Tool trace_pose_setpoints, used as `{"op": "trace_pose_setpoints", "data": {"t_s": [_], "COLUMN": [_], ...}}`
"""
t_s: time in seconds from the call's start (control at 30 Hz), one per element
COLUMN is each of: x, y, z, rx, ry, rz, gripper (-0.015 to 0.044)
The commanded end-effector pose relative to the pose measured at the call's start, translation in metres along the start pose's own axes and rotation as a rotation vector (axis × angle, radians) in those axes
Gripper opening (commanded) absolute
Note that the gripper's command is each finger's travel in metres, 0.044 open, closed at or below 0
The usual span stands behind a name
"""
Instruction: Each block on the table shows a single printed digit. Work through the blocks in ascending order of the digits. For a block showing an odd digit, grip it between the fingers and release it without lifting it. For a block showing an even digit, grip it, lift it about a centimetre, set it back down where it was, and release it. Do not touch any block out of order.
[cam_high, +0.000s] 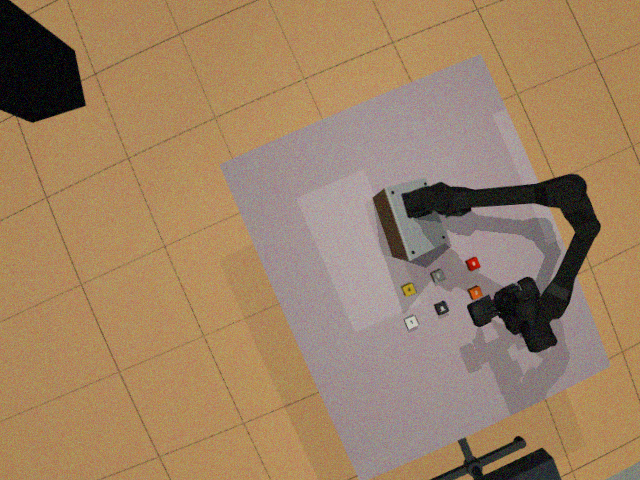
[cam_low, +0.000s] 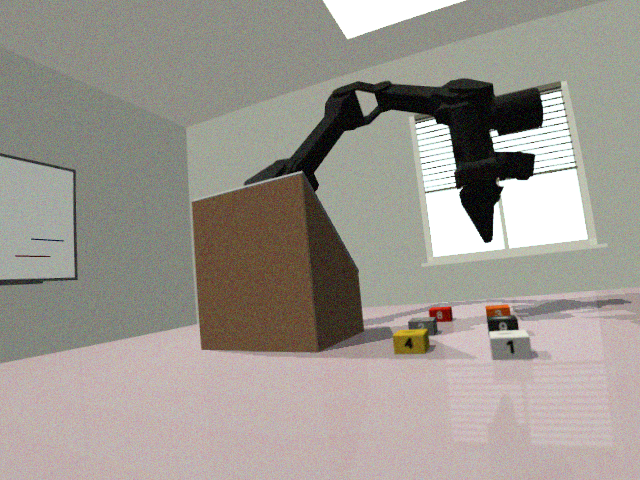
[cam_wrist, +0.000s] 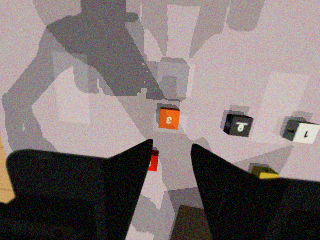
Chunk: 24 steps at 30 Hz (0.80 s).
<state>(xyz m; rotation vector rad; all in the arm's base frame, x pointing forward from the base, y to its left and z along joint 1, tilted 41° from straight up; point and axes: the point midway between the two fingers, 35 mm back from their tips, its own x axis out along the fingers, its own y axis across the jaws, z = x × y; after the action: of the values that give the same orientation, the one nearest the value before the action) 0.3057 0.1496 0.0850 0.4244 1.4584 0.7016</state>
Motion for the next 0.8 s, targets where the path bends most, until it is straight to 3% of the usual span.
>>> {"op": "trace_pose_setpoints", "data": {"t_s": [0.0,0.2,0.77], "x": [0.056,0.069,0.091], "y": [0.003,0.003,0.004], "z": [-0.004,-0.006,-0.006], "rx": [0.003,0.004,0.004], "ry": [0.02,0.02,0.02], "rz": [0.004,0.006,0.007], "gripper": [0.0251,0.04,0.04]}}
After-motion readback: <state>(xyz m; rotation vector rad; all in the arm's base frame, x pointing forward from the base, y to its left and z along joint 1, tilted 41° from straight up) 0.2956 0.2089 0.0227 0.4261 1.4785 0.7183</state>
